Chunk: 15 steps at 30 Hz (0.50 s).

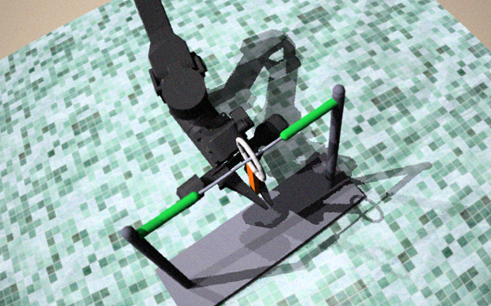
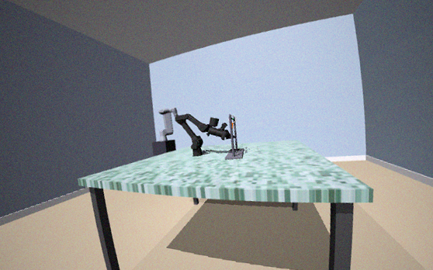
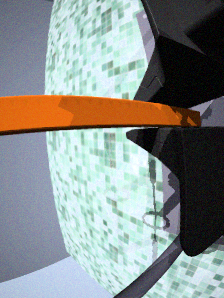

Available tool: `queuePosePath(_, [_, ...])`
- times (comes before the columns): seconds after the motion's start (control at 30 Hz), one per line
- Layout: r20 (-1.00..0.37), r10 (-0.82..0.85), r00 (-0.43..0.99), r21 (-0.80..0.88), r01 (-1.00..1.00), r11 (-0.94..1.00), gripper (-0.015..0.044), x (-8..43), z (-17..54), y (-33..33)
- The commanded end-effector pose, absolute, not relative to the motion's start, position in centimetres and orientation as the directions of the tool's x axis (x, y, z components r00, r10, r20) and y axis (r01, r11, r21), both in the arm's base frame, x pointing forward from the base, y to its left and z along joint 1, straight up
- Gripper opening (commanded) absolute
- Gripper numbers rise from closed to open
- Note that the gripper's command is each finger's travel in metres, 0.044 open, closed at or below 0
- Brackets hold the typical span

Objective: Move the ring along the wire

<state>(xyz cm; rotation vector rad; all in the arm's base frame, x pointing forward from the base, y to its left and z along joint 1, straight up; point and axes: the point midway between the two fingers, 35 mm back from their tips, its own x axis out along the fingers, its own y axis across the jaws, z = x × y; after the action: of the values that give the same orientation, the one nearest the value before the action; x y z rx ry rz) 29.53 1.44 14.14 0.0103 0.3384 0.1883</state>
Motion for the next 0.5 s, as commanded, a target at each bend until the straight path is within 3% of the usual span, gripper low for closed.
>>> queuePosePath(0.0, [-0.328, 0.184, 0.927, 0.047, -0.178, 0.983, -0.015, 29.5, 14.4, 2.0])
queuePosePath(0.47, [-0.328, 0.206, 0.922, 0.031, -0.208, 0.978, -0.015, 29.4, 14.4, 3.1])
